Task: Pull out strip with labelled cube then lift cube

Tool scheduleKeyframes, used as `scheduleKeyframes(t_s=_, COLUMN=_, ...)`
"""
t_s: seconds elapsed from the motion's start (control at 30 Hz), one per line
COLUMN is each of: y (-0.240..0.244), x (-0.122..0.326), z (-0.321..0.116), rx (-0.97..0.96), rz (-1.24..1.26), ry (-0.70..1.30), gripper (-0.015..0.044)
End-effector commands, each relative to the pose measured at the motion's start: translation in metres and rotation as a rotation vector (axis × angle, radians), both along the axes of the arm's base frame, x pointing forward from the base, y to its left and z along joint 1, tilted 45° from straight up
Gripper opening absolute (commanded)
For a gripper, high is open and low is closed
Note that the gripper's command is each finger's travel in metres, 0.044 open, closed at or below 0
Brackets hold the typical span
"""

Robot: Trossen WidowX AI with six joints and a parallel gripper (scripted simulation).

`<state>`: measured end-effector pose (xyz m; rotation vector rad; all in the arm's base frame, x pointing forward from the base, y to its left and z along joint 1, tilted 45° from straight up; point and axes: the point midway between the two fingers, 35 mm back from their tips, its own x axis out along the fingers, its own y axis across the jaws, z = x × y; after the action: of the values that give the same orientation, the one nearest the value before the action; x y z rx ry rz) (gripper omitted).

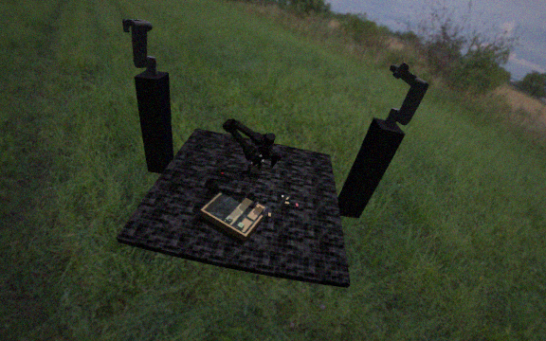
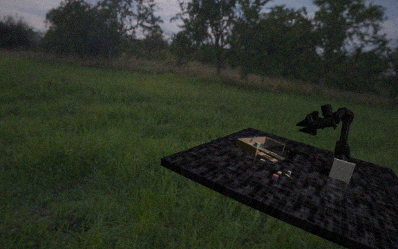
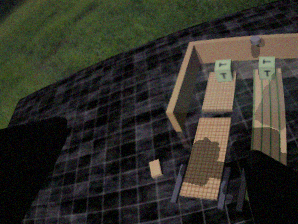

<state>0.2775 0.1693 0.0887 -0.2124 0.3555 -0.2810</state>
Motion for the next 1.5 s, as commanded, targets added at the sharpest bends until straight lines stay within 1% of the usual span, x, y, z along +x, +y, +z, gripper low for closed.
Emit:
scheduleKeyframes(t_s=0.0, y=-0.065, x=0.018, z=0.027, rx=-0.324, rz=-0.023, ry=0.165, gripper=0.04)
scheduleKeyframes(t_s=0.07, y=-0.086, x=0.021, z=0.035, rx=-0.42, rz=-0.029, ry=0.223, gripper=0.04)
scheduleKeyframes(t_s=0.13, y=-0.096, x=0.022, z=0.039, rx=-0.461, rz=-0.031, ry=0.249, gripper=0.04)
scheduleKeyframes(t_s=0.77, y=-0.096, x=0.022, z=0.039, rx=-0.462, rz=-0.031, ry=0.249, gripper=0.04)
scheduleKeyframes(t_s=0.83, y=-0.096, x=0.026, z=0.037, rx=-0.451, rz=-0.041, ry=0.269, gripper=0.0348)
scheduleKeyframes(t_s=1.0, y=-0.102, x=0.056, z=0.019, rx=-0.363, rz=-0.142, ry=0.422, gripper=0.0216)
scheduleKeyframes(t_s=1.27, y=-0.131, x=0.089, z=-0.018, rx=-0.195, rz=-0.411, ry=0.673, gripper=0.0006)
scheduleKeyframes(t_s=1.47, y=-0.16, x=0.095, z=-0.044, rx=-0.082, rz=-0.678, ry=0.844, gripper=0.0)
